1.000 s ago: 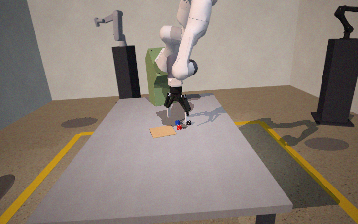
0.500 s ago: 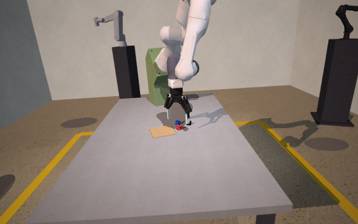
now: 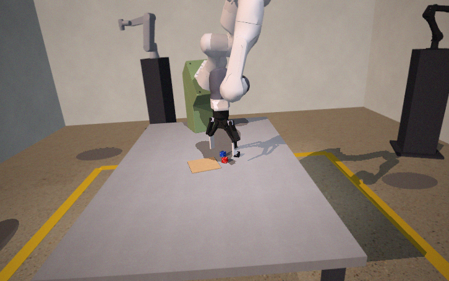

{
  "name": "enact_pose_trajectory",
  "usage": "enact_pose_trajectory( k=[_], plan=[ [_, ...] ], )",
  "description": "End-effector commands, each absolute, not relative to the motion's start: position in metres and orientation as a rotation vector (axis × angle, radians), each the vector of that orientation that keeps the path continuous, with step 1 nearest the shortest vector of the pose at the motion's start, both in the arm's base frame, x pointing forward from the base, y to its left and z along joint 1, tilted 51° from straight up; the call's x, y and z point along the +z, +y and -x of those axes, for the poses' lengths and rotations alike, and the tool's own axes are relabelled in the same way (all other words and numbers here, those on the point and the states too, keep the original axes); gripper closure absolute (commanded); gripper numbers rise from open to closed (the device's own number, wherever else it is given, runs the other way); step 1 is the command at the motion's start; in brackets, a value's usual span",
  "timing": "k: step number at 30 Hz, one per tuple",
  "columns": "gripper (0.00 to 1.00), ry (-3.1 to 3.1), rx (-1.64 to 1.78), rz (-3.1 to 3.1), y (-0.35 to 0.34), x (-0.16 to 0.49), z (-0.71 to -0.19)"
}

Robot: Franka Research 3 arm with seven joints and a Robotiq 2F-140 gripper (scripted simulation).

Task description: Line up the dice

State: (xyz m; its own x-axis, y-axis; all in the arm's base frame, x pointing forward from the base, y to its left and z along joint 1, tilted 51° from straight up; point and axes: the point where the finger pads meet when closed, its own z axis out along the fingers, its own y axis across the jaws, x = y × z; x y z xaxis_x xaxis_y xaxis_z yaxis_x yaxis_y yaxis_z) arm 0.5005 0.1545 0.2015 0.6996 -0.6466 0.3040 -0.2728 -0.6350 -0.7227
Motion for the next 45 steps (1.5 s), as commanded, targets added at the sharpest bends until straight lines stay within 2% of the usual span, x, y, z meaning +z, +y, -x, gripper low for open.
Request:
enact_pose_trajectory(
  k=[1, 24, 37, 45],
  plan=[
    [0.00, 0.720, -0.721, 2.238, 0.154, 0.202, -0.501],
    [0.00, 0.720, -0.721, 2.238, 0.156, 0.201, -0.499],
    [0.00, 0.720, -0.721, 2.238, 0.207, 0.181, -0.448],
    [0.00, 0.720, -0.721, 2.238, 0.215, 0.178, -0.440]
  ],
)
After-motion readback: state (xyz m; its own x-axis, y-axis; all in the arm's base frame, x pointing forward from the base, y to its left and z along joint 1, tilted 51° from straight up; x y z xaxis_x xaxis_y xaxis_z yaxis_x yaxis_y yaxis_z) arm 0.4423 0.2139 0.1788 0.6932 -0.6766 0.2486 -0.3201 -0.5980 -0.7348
